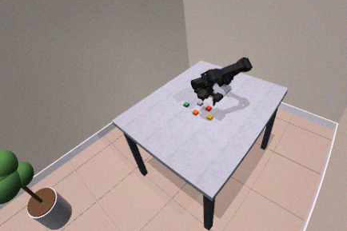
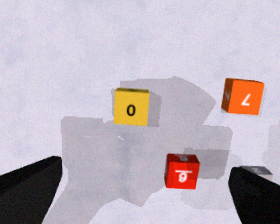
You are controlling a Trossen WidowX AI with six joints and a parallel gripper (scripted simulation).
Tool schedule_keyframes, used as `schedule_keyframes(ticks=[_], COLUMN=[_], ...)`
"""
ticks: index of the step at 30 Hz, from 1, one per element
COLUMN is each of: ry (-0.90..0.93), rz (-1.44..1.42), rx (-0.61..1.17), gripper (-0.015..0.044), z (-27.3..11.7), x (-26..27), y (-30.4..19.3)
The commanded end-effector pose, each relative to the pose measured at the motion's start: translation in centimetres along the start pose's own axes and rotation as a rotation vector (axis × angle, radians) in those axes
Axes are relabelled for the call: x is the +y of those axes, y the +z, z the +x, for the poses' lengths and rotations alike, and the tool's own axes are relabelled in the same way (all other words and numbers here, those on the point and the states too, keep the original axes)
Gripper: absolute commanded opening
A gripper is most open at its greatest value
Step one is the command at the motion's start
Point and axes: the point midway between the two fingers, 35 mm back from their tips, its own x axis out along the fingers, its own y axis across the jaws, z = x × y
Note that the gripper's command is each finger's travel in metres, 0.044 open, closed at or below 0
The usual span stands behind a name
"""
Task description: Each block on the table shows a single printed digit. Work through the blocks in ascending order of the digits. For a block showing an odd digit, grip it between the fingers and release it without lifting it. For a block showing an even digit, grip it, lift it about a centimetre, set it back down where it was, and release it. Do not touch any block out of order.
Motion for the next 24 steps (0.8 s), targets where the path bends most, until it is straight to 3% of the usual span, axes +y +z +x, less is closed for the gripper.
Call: schedule_keyframes(ticks=[1, 8, 15, 24], ry=[0.003, 0.003, -0.002, -0.002], rz=[0.000, 0.000, -0.001, -0.001], rx=[-0.002, -0.002, -0.003, -0.003], gripper=[0.0400, 0.0400, 0.0400, 0.0400], z=[0.0, 0.0, -0.1, -0.1], x=[0.2, -0.1, -9.7, -10.0], y=[0.1, 0.2, 1.3, 1.2])
